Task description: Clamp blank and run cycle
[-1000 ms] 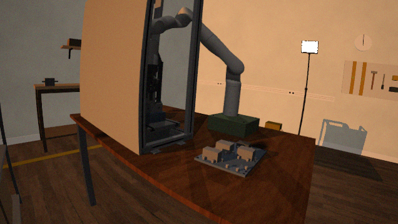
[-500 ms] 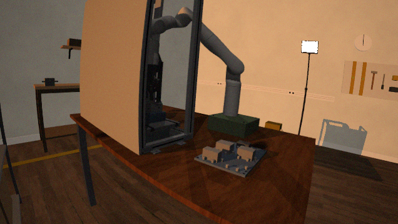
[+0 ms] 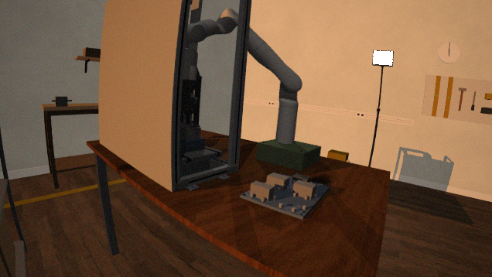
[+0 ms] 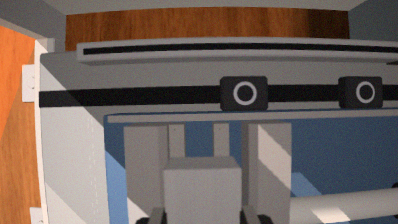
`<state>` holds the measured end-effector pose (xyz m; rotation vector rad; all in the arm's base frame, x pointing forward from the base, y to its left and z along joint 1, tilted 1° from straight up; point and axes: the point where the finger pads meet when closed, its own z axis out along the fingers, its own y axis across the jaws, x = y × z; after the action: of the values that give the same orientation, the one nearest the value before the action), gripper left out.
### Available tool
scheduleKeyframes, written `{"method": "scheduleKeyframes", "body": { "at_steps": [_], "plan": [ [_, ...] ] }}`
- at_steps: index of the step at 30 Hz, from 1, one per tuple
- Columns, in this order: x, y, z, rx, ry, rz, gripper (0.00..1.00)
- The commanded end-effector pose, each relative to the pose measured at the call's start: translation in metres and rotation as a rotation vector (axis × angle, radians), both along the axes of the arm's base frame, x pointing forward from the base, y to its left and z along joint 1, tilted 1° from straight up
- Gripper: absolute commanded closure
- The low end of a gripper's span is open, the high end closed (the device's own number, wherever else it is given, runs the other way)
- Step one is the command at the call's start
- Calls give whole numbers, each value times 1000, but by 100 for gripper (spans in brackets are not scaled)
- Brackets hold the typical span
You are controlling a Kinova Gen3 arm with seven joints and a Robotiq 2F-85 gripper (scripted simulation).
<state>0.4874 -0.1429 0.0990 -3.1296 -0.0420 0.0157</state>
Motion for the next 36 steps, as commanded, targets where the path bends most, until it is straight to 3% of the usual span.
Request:
{"method": "scheduleKeyframes", "body": {
  "at_steps": [1,19,20,36],
  "plan": [
    [0,0,1,-1,-2,0,90],
    [-3,0,1,-1,-2,0,90],
    [-3,0,1,-1,-2,0,0],
    [-3,0,1,-1,-2,0,0]
  ]
}}
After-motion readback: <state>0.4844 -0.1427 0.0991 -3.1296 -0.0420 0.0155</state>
